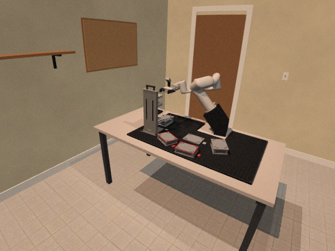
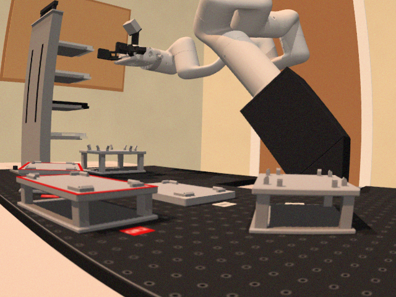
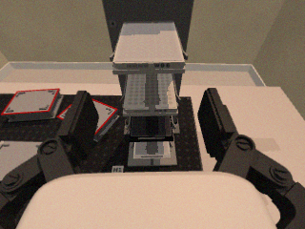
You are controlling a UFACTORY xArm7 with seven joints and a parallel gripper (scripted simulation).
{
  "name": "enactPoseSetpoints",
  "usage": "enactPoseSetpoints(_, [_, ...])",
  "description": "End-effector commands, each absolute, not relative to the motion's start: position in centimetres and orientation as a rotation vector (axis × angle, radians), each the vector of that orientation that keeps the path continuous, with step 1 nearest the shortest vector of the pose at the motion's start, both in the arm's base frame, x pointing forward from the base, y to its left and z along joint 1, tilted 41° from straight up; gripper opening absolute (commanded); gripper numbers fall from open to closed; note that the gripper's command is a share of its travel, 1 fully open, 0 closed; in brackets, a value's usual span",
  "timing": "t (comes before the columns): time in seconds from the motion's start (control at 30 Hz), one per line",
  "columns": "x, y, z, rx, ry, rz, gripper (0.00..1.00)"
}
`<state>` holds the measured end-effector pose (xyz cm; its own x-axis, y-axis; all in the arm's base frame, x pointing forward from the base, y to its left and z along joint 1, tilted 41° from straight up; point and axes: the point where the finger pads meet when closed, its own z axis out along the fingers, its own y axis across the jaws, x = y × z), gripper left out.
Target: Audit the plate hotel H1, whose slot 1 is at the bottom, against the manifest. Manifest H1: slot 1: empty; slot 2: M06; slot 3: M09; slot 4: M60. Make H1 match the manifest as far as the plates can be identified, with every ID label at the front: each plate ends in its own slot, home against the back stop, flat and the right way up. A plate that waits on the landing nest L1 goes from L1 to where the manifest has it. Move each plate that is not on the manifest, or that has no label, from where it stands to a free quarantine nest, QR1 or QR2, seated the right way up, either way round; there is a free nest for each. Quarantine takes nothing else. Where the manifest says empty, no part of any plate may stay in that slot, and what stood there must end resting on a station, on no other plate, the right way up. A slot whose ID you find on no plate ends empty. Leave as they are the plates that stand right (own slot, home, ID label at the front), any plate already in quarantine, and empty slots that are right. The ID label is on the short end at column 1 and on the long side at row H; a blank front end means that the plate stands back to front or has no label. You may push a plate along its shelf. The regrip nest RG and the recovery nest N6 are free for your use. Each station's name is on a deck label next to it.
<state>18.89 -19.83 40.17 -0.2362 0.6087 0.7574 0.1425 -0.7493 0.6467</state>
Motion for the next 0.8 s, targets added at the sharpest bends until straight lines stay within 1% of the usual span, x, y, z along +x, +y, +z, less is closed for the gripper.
enactPoseSetpoints(0.0, [19.4,-19.7,40.3,1.702,0.899,2.054,1.0])
enactPoseSetpoints(0.77, [22.7,-18.8,40.6,1.702,0.899,2.054,1.0])
